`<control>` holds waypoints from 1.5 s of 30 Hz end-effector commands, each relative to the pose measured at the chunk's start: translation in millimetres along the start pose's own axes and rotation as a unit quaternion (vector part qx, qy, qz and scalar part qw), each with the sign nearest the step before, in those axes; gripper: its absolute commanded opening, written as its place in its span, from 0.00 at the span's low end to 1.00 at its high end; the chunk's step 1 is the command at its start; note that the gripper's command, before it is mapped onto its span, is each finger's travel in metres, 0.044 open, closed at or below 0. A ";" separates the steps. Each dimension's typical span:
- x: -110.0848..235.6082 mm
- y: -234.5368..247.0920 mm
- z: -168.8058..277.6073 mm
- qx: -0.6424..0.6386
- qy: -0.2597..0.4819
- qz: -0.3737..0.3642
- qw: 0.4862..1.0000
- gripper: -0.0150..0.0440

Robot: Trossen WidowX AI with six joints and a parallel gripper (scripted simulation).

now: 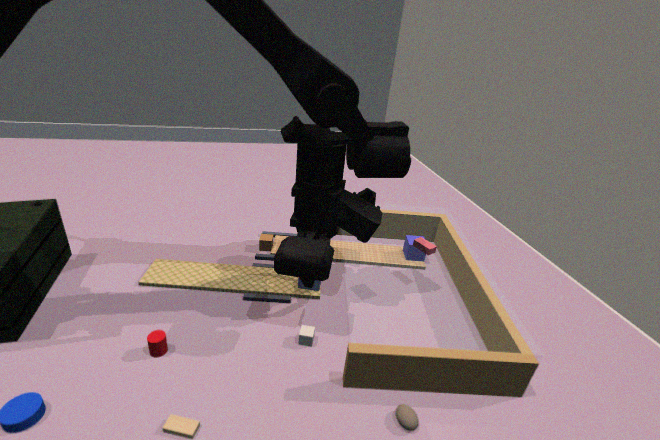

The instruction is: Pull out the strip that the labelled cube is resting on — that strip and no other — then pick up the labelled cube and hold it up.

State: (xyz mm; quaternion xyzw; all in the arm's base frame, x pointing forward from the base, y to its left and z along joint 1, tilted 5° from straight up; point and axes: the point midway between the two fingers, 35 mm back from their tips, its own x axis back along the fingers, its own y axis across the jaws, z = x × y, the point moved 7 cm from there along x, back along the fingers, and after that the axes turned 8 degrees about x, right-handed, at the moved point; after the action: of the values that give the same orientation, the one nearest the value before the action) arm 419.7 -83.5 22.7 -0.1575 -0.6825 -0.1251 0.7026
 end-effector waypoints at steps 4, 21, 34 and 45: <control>0.3 0.0 -0.1 0.000 0.000 0.000 1.000 0.39; 38.9 -9.9 52.4 0.002 0.003 0.003 1.000 0.25; 43.0 -15.4 79.5 0.002 0.004 0.003 1.000 0.25; 41.8 -23.2 117.0 0.002 0.005 0.004 1.000 0.25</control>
State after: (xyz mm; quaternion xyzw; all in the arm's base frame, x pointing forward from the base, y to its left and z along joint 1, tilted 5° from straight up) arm 315.9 -59.3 67.1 -0.1547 -0.6777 -0.1219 0.7085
